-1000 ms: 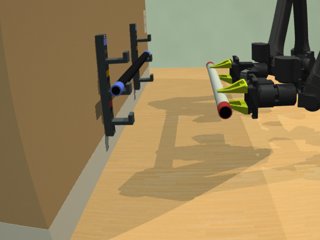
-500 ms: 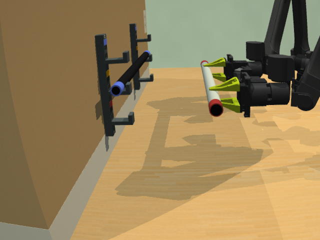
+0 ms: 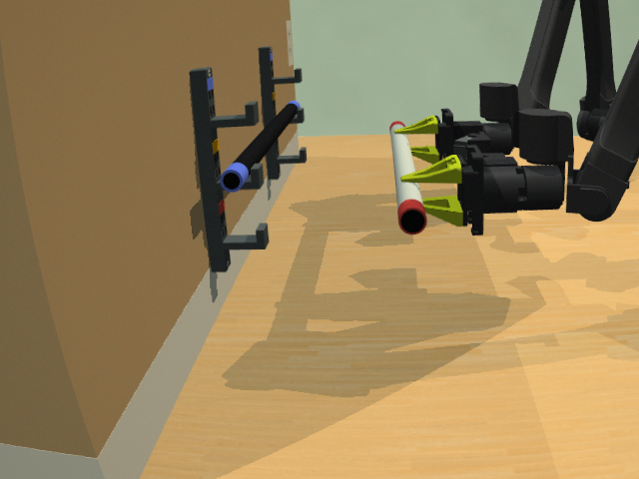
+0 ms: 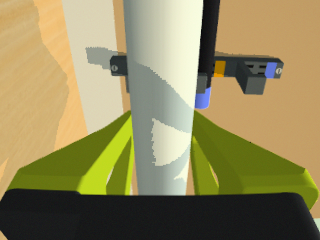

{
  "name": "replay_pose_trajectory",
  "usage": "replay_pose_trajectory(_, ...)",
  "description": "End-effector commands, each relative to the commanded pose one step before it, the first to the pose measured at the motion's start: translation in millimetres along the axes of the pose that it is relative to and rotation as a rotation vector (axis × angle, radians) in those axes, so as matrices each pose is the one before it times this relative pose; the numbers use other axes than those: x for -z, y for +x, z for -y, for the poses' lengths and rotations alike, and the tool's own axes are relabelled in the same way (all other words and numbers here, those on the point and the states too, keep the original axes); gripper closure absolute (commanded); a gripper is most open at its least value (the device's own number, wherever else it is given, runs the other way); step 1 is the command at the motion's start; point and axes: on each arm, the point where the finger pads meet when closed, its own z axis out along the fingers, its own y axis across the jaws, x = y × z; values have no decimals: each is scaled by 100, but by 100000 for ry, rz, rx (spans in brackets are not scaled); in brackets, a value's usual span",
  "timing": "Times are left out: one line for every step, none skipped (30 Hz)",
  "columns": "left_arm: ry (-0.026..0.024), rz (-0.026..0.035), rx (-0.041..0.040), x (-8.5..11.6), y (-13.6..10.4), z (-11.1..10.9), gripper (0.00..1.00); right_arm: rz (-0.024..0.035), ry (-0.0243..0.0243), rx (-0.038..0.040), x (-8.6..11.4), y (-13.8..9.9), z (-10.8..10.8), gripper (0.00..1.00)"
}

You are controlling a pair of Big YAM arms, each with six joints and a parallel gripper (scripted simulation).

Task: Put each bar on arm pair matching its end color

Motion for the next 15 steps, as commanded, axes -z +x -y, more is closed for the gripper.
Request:
replay_pose_trajectory(-5015,-2722,1127,-2493,744,-2032,100,-2213,6942,-3974,-2557,-51,3182,100)
replay_pose_trajectory(0,0,0,-167,-3,8,100,0,0,0,-167,-1,-7,100)
replay_pose_trajectory(0,0,0,-167,-3,8,100,0,0,0,-167,-1,-7,100)
replay_pose_trajectory(0,0,0,0,0,0,100,0,0,0,0,0,0,100)
replay_pose_trajectory(0,0,0,0,0,0,100,0,0,0,0,0,0,100)
replay_pose_trajectory(-9,1,4,-167,-4,-5,100,-3,0,9,-167,2,5,100)
replay_pose_trajectory(0,0,0,-167,-2,-1,100,0,0,0,-167,-2,1,100)
replay_pose_trajectory(0,0,0,-167,-2,-1,100,0,0,0,-167,-2,1,100)
replay_pose_trajectory(0,0,0,-167,-2,-1,100,0,0,0,-167,-2,1,100)
replay_pose_trajectory(0,0,0,-167,-2,-1,100,0,0,0,-167,-2,1,100)
replay_pose_trajectory(0,0,0,-167,-2,-1,100,0,0,0,-167,-2,1,100)
replay_pose_trajectory(0,0,0,-167,-2,-1,100,0,0,0,-167,-2,1,100)
replay_pose_trajectory(0,0,0,-167,-2,-1,100,0,0,0,-167,-2,1,100)
replay_pose_trajectory(0,0,0,-167,-2,-1,100,0,0,0,-167,-2,1,100)
replay_pose_trajectory(0,0,0,-167,-2,-1,100,0,0,0,-167,-2,1,100)
